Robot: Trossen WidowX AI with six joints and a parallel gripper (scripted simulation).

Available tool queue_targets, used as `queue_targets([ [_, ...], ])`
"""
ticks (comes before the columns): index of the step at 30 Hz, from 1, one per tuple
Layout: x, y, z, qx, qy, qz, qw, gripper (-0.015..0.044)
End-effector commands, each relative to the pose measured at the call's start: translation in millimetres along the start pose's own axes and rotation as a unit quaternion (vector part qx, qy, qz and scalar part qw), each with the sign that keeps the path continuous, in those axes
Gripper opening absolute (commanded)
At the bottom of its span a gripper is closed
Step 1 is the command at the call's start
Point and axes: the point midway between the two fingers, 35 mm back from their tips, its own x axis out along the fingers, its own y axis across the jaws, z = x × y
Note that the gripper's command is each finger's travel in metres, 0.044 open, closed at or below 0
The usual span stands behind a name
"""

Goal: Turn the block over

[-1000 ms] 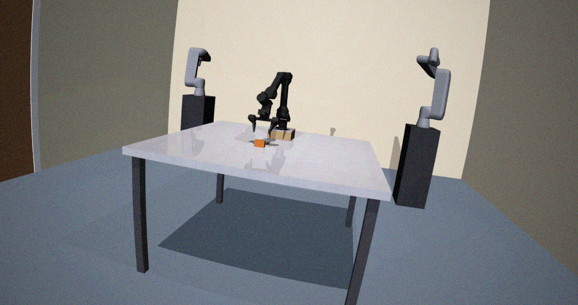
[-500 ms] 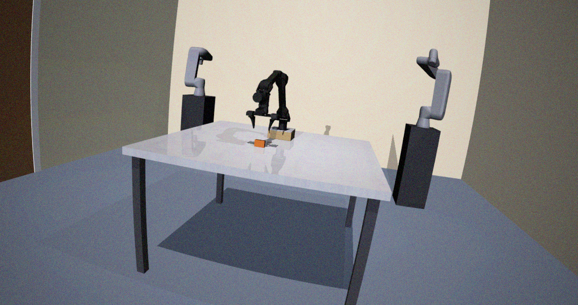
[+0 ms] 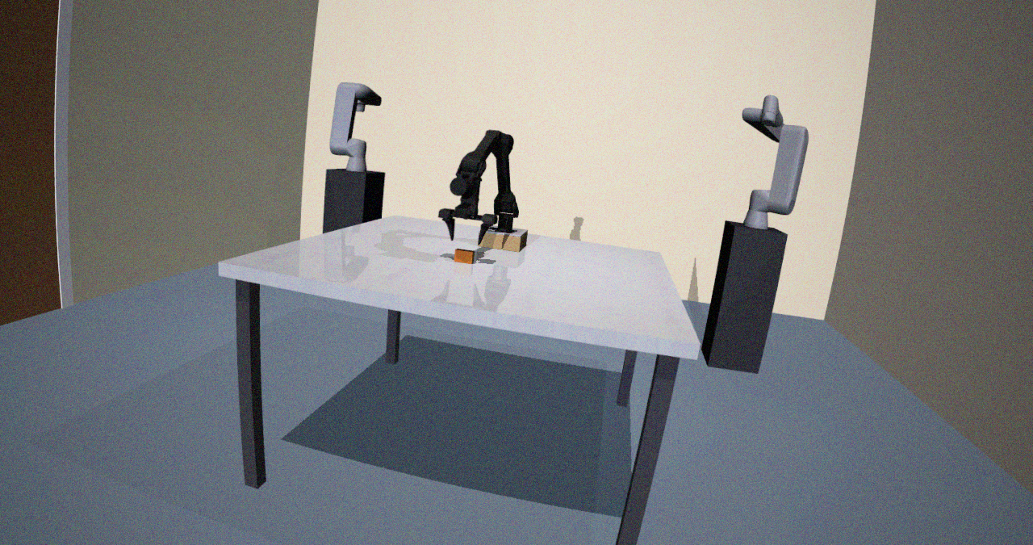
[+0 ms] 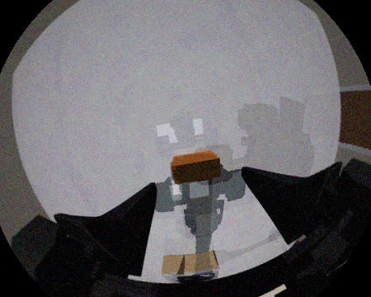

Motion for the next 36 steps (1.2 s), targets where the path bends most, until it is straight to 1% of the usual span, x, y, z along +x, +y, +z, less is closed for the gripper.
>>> queue_targets([
  [1, 11, 0, -4, 0.001, 0.008, -0.002, 1.0, 0.044],
  [5, 12, 0, -4, 0.001, 0.008, -0.002, 1.0, 0.044],
  [26, 44, -1, -4, 0.001, 0.008, -0.002, 1.0, 0.044],
  [32, 44, -1, -4, 0.001, 0.008, -0.002, 1.0, 0.0283],
  [36, 44, -1, -4, 0.001, 0.008, -0.002, 1.0, 0.0256],
])
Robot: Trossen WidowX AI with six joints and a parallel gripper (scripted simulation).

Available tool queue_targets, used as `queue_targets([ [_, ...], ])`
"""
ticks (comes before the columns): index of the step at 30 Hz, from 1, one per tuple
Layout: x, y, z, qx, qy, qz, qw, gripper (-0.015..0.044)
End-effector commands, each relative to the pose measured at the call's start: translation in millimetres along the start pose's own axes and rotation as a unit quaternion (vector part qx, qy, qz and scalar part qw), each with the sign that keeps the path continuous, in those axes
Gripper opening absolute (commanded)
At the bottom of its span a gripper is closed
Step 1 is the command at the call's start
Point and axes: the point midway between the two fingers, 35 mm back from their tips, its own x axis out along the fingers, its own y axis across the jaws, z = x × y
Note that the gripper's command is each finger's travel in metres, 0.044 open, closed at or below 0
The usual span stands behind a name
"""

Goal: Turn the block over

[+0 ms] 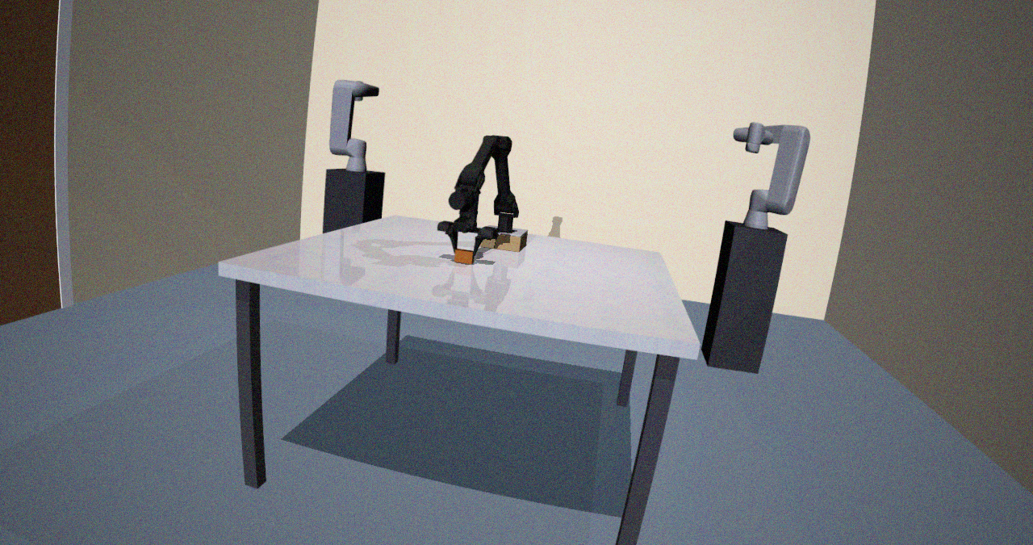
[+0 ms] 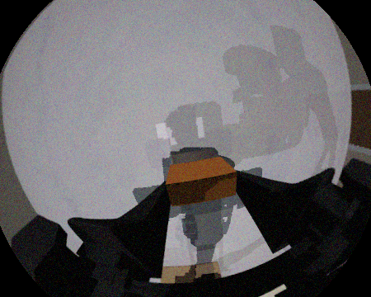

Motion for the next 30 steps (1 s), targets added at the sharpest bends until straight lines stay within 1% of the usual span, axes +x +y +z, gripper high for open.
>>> queue_targets([
  [1, 1, -1, -1, 0.001, 0.002, -0.002, 1.0, 0.0249],
  [17, 1, -1, -1, 0.001, 0.002, -0.002, 1.0, 0.0142],
  [19, -3, -1, -1, 0.001, 0.002, -0.002, 1.0, 0.009],
  [22, -24, 0, -1, 0.001, 0.002, -0.002, 1.0, 0.0011],
  [23, -27, 0, -1, 0.001, 0.002, -0.002, 1.0, 0.0],
  [27, -28, 0, -1, 0.001, 0.001, -0.002, 1.0, 0.0],
  [30, -26, -1, 0, 0.002, -0.017, -0.001, 1.0, 0.0],
])
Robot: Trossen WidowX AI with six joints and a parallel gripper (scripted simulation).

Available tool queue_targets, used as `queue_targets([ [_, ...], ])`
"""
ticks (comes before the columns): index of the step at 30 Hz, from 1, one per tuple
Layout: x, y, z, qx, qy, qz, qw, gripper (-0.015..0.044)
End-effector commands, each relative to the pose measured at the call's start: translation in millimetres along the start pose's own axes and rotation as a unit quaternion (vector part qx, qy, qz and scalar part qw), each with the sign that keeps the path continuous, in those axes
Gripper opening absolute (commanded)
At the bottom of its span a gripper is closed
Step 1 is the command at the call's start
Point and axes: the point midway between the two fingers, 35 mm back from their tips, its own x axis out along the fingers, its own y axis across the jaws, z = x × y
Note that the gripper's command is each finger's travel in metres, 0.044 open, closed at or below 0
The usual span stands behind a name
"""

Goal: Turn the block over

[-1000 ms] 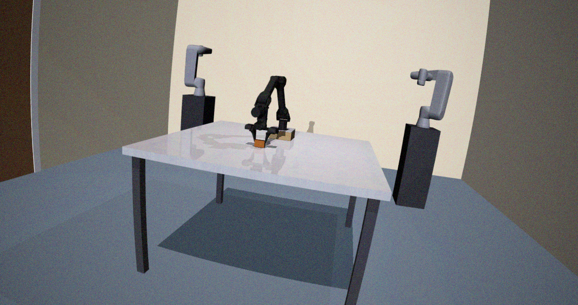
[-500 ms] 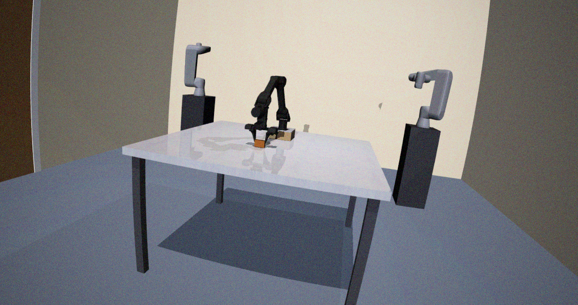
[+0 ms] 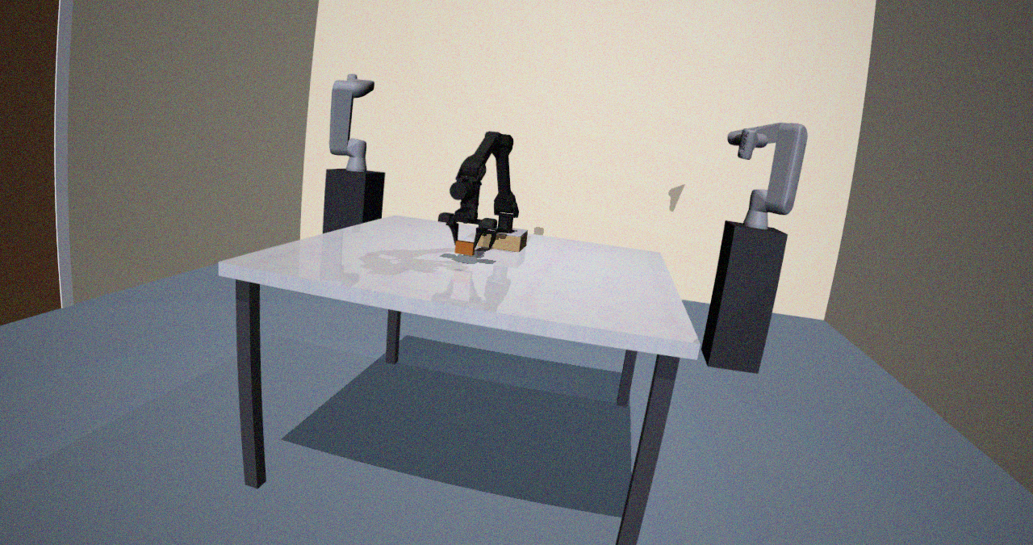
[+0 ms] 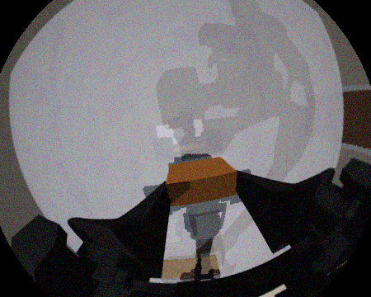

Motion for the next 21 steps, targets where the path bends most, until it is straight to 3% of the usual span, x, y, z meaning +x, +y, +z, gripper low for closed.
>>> queue_targets([
  [1, 4, 0, -1, 0.002, -0.016, 0.0, 1.0, 0.0],
  [21, 16, -1, 0, 0.005, -0.17, 0.002, 0.985, 0.0],
])
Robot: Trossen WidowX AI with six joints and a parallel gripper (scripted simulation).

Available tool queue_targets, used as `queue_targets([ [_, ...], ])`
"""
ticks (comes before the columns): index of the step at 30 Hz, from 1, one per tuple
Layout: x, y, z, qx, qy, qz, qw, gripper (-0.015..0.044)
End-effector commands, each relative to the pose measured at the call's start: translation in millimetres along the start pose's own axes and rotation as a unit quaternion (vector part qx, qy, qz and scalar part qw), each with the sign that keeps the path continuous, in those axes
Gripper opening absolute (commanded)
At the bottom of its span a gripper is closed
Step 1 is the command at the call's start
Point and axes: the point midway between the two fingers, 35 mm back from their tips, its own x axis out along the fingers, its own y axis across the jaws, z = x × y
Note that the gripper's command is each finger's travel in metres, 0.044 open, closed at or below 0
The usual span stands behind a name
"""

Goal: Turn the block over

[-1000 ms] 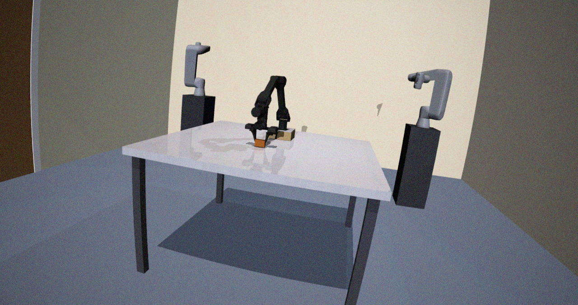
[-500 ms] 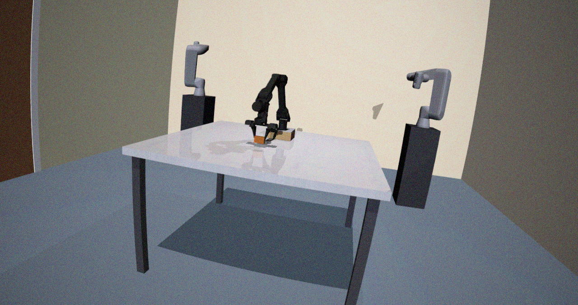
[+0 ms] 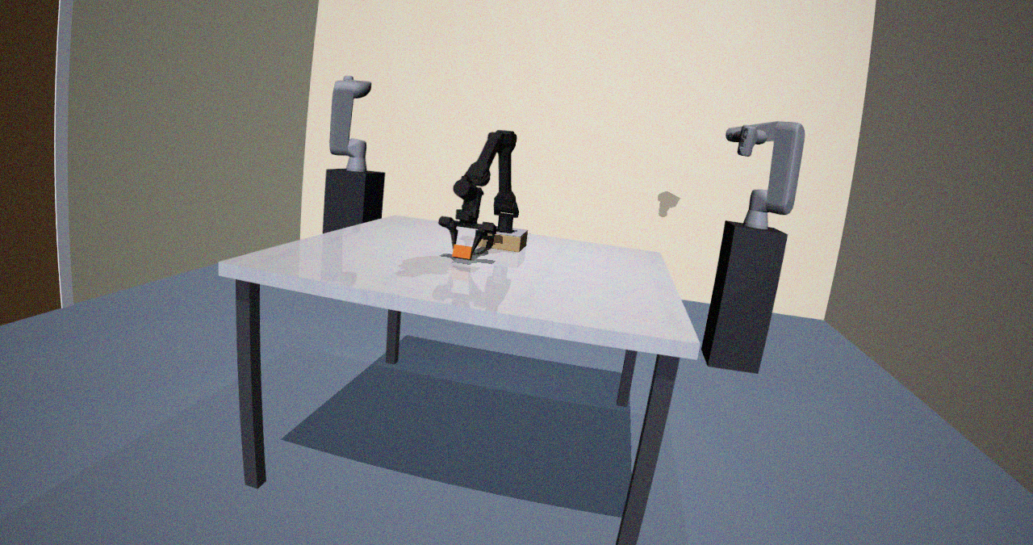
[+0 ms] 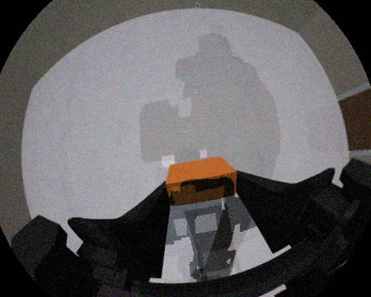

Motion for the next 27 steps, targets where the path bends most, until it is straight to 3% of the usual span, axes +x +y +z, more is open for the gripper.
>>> queue_targets([
  [1, 1, 1, -4, -0.001, -0.026, 0.003, 1.0, 0.0],
  [17, -3, 2, -11, -0.006, -0.131, 0.001, 0.991, 0.0],
  [27, 22, -1, -5, -0.001, -0.193, 0.002, 0.981, 0.0],
])
